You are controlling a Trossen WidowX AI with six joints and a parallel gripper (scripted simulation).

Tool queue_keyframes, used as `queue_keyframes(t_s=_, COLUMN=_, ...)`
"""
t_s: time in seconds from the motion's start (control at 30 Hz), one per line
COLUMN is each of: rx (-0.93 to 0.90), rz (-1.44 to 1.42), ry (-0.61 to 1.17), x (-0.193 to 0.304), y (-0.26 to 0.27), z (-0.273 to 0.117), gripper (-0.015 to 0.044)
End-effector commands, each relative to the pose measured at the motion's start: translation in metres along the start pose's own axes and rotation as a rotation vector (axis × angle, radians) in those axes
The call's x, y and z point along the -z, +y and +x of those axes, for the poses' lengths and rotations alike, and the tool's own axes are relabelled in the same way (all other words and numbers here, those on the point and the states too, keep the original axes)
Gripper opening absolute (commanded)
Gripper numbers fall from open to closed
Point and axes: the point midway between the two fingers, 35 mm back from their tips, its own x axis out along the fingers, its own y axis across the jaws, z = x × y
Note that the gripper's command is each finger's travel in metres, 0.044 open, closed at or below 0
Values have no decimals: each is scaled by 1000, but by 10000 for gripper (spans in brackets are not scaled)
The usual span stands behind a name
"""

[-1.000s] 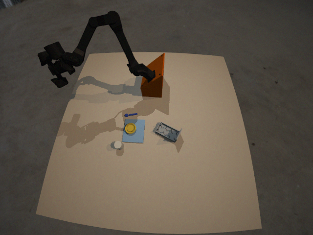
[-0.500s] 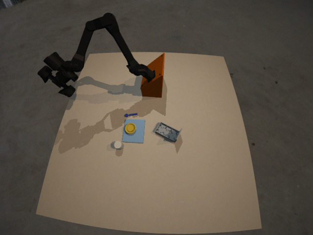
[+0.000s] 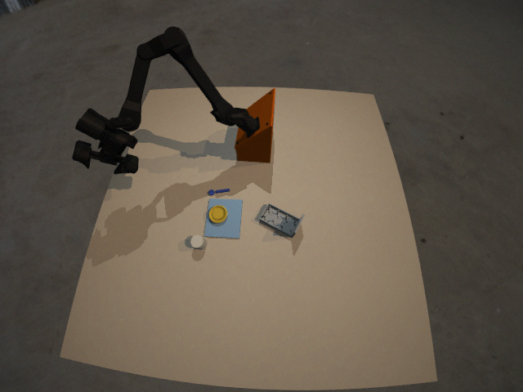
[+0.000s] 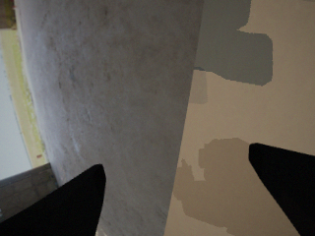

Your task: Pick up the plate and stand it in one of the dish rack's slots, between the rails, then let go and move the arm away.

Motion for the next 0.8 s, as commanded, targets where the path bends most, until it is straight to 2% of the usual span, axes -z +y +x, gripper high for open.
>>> queue_keyframes(t_s=0.0, rx=43, rz=-100, ry=42, x=17, y=-13, z=-2, gripper=400)
queue_keyframes(t_s=0.77, rx=237, rz=-729, ry=328, x=111, y=-98, z=-27, gripper=400)
